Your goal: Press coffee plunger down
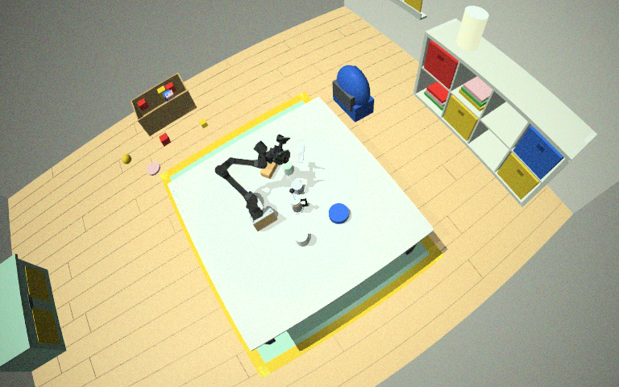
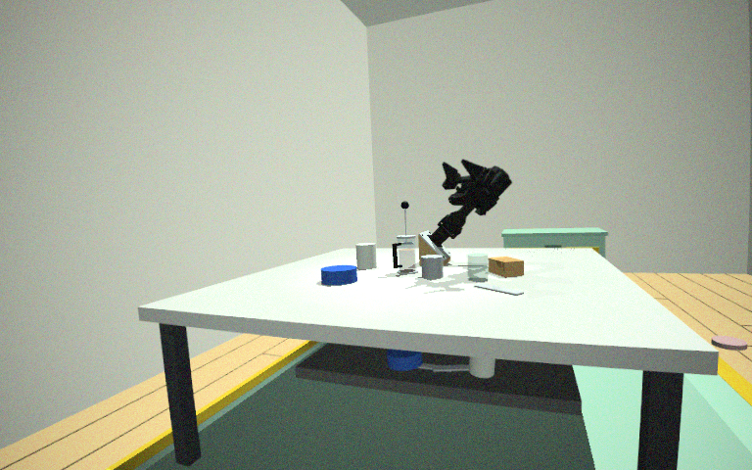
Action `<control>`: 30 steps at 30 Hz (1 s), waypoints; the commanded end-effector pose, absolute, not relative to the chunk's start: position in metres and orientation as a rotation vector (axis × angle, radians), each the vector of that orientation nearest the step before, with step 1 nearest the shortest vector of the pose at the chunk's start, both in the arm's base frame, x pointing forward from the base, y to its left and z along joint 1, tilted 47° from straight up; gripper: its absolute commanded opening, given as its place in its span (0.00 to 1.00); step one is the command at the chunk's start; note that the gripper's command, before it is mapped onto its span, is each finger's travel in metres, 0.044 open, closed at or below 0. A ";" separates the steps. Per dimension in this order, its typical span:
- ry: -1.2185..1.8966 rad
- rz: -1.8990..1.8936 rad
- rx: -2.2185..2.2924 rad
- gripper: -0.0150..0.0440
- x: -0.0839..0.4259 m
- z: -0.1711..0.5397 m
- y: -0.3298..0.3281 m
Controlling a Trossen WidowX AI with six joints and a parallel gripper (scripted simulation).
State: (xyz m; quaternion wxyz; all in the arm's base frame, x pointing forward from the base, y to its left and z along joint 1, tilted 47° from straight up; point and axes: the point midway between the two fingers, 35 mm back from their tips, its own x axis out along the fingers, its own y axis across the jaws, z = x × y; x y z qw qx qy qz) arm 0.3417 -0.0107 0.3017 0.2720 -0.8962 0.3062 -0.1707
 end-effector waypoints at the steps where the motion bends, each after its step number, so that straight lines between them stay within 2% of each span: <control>1: 0.823 -0.458 -2.413 0.98 0.343 0.301 -0.011; 2: 0.820 -0.454 -2.413 1.00 0.344 0.301 -0.013; 8: 0.770 -0.376 -2.383 1.00 0.367 0.287 -0.038; 15: 0.752 -0.059 -2.148 1.00 0.391 0.227 -0.109; 24: 0.772 0.256 -1.537 1.00 0.366 0.162 -0.153; 30: 0.792 0.273 -1.285 1.00 0.348 0.150 -0.165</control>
